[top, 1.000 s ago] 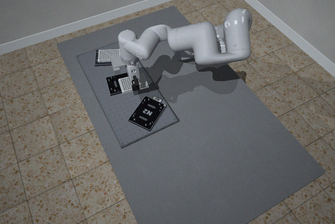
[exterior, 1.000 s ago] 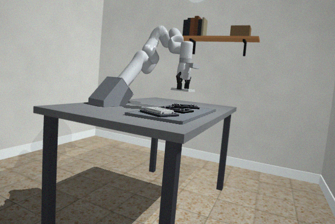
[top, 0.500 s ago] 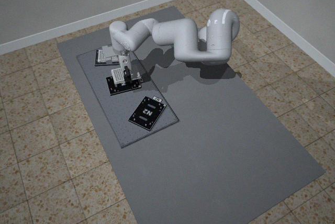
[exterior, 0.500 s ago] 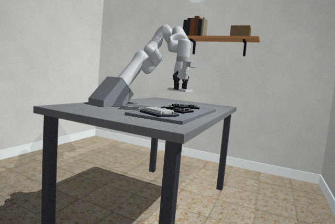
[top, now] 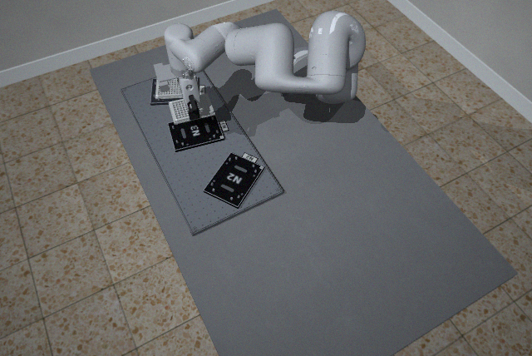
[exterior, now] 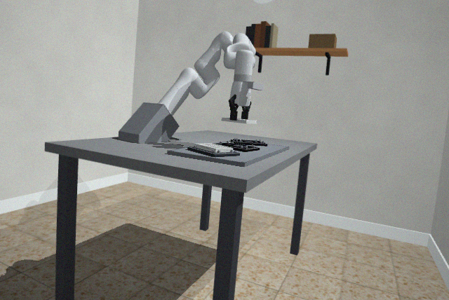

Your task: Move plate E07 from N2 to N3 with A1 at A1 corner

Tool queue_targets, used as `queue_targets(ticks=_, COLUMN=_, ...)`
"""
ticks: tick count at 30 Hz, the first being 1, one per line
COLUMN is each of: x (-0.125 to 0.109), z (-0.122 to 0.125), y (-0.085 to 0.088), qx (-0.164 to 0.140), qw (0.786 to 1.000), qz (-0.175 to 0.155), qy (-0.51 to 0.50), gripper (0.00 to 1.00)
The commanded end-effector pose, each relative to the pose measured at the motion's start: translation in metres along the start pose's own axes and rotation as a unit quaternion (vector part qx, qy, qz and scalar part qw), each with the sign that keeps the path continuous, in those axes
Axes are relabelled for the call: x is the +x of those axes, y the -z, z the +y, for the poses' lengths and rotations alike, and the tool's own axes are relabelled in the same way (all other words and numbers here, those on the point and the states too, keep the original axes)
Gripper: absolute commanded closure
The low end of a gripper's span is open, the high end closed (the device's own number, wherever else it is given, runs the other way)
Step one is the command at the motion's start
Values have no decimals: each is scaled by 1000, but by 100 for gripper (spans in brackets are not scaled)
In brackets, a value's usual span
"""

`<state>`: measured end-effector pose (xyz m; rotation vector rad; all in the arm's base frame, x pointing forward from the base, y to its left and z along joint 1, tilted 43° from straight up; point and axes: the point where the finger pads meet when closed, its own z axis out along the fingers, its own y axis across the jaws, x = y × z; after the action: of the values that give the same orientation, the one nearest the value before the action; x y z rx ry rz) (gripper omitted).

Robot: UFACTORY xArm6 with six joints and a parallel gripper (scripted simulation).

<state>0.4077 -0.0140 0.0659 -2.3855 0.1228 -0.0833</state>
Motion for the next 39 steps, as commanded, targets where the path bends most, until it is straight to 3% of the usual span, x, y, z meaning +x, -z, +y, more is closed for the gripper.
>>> queue_targets(ticks=1, x=2, z=0, y=1, qx=-1, qw=1000, qz=2, qy=1, gripper=100)
queue_targets(ticks=19, x=2, z=0, y=-2, qx=-1, qw=1000, qz=2, qy=1, gripper=100)
queue_targets(ticks=39, x=2, z=0, y=-32, qx=-1, qw=1000, qz=2, qy=1, gripper=100)
